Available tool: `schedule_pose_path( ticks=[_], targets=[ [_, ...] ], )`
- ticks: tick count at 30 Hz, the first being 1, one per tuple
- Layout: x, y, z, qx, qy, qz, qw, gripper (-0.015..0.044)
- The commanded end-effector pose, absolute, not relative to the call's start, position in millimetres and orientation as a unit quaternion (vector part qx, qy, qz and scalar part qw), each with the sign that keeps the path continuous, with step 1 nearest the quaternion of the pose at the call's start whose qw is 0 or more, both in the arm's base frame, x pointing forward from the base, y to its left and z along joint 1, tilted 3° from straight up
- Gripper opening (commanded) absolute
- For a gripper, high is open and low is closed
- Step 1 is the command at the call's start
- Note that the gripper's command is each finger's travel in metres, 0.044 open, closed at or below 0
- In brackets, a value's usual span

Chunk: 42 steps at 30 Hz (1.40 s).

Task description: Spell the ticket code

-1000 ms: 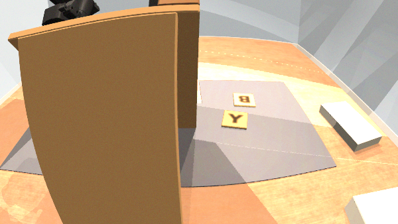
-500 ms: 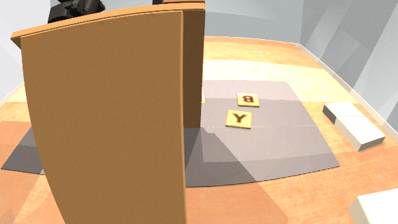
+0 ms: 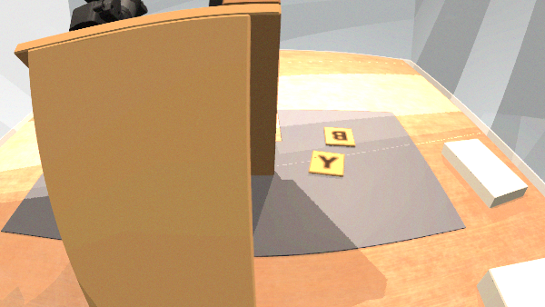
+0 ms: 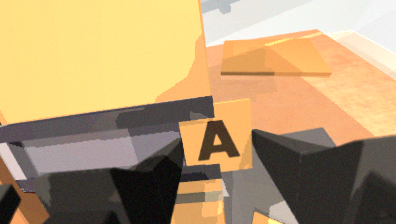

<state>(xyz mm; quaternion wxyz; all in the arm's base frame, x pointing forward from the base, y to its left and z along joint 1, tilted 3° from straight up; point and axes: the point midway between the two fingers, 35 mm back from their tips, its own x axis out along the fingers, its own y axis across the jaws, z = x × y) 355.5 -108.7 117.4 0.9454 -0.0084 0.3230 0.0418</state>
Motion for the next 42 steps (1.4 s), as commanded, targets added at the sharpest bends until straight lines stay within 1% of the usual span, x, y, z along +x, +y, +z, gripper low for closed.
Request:
schedule_pose_path(
  ticks=[1,42],
  targets=[
    [355.1,-107.1,119.4,-0.009,0.321,0.038,0.946,0.0000],
    [353.9,-87.2,118.1,-0.008,0.321,0.038,0.946,0.0000]
  ],
)
